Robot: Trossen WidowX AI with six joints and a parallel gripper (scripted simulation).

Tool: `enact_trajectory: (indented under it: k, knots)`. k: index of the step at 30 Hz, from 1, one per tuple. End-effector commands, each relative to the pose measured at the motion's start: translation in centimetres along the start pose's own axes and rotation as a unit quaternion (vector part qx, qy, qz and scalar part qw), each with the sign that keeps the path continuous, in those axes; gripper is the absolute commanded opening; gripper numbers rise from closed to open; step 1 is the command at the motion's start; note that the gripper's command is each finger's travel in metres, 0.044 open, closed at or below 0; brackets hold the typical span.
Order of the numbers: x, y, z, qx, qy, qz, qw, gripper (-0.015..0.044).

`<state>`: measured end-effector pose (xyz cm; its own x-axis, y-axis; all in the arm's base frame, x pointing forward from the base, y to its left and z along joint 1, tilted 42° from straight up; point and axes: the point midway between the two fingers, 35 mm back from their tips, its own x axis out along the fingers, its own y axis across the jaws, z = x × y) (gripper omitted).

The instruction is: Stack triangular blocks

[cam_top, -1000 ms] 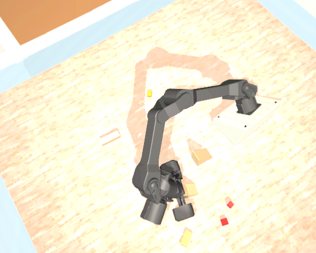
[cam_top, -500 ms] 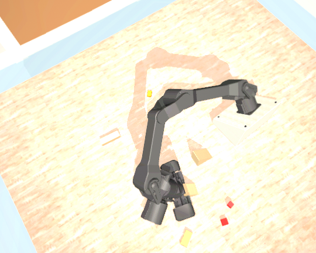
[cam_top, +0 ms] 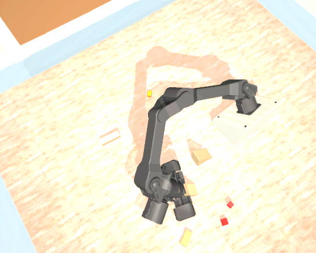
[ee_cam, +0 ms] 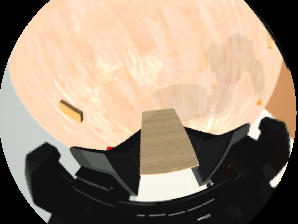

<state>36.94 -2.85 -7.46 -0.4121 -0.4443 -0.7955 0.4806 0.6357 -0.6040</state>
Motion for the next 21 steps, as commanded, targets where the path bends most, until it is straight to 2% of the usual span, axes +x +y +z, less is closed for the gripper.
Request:
enact_trajectory:
  k: [1,21]
  knots:
    - [-0.2,0.0,-0.5,-0.002,-0.028,-0.002,1.000,0.0000]
    - [-0.7,0.1,-4.0,-0.005,-0.286,0.001,0.958,0.0000]
